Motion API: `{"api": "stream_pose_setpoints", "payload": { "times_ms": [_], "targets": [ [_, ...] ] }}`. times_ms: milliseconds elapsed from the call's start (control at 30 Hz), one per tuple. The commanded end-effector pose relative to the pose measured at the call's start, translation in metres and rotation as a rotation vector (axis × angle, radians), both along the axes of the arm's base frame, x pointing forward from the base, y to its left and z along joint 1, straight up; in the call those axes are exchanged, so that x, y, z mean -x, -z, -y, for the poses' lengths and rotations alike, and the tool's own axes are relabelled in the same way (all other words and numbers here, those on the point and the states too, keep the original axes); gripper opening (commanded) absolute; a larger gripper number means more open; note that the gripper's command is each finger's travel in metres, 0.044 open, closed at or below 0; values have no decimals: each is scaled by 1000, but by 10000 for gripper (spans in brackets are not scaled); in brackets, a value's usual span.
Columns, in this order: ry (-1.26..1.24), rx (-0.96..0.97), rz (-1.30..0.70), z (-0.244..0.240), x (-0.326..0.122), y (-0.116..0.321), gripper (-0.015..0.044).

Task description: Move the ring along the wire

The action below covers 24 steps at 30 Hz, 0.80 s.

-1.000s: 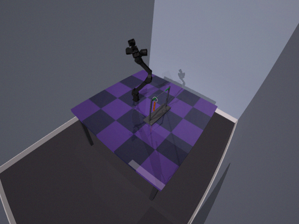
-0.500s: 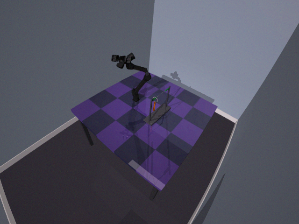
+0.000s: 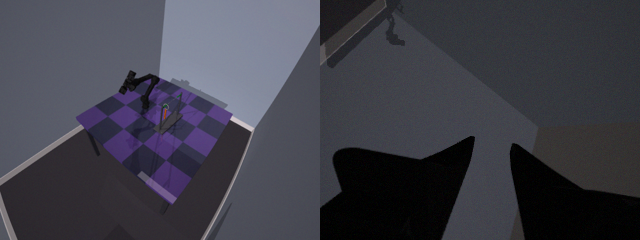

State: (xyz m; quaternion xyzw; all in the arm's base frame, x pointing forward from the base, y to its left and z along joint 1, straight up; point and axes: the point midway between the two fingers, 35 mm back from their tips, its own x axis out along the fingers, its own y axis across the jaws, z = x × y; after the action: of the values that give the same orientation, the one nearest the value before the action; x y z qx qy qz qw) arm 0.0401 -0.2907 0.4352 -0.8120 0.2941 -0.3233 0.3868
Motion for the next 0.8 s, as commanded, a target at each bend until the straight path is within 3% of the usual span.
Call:
{"api": "stream_pose_setpoints", "payload": {
  "times_ms": [0,367,767],
  "targets": [
    [-198,-278,162,6,-34,59,160],
    [-552,-979,452,-26,-119,188,160],
    [-689,-1855,601,-136,-173,314,160]
  ]
}}
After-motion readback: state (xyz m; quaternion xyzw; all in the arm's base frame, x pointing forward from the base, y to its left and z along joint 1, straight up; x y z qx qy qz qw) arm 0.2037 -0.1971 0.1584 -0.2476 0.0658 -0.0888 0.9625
